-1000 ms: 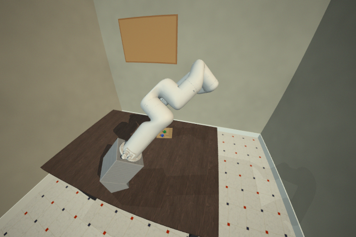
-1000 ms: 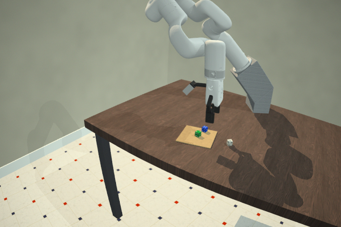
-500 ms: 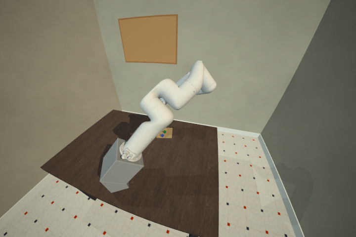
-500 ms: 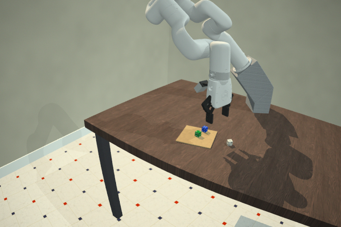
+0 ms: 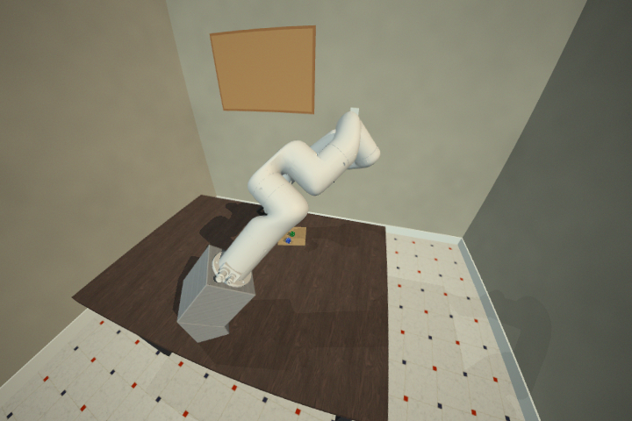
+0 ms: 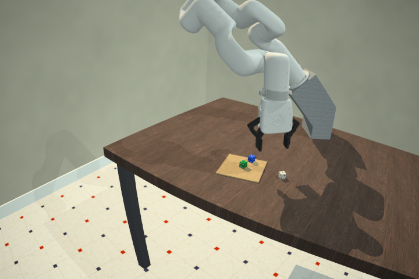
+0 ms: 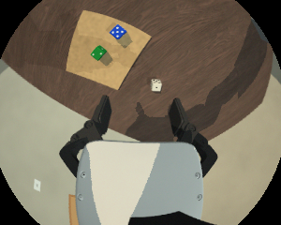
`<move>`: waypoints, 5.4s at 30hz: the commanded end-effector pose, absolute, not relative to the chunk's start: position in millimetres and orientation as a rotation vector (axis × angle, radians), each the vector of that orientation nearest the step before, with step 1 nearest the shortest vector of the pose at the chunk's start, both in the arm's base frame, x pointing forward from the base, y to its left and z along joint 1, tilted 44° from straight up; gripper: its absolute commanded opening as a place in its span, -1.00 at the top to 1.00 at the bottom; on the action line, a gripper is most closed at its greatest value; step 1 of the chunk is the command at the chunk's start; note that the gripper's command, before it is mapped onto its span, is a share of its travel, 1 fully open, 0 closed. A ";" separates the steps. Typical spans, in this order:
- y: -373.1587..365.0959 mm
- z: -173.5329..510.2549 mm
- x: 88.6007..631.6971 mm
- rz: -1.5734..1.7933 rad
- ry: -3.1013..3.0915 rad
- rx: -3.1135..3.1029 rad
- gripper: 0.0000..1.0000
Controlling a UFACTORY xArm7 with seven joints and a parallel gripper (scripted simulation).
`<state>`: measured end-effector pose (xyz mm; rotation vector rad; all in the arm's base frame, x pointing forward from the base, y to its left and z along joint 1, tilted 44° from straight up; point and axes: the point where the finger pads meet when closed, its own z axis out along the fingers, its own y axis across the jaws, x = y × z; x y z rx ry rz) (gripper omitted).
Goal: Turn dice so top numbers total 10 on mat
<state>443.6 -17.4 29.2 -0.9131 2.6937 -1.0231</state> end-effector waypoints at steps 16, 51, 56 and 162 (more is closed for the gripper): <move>-0.7 12.3 444.5 -0.877 2.653 -0.001 -1.00; 17.5 -10.8 443.7 -0.562 2.213 1.079 -1.00; 17.7 -11.1 443.7 -0.556 2.203 1.093 -1.00; -14.0 -49.3 461.1 -0.556 2.202 1.094 0.28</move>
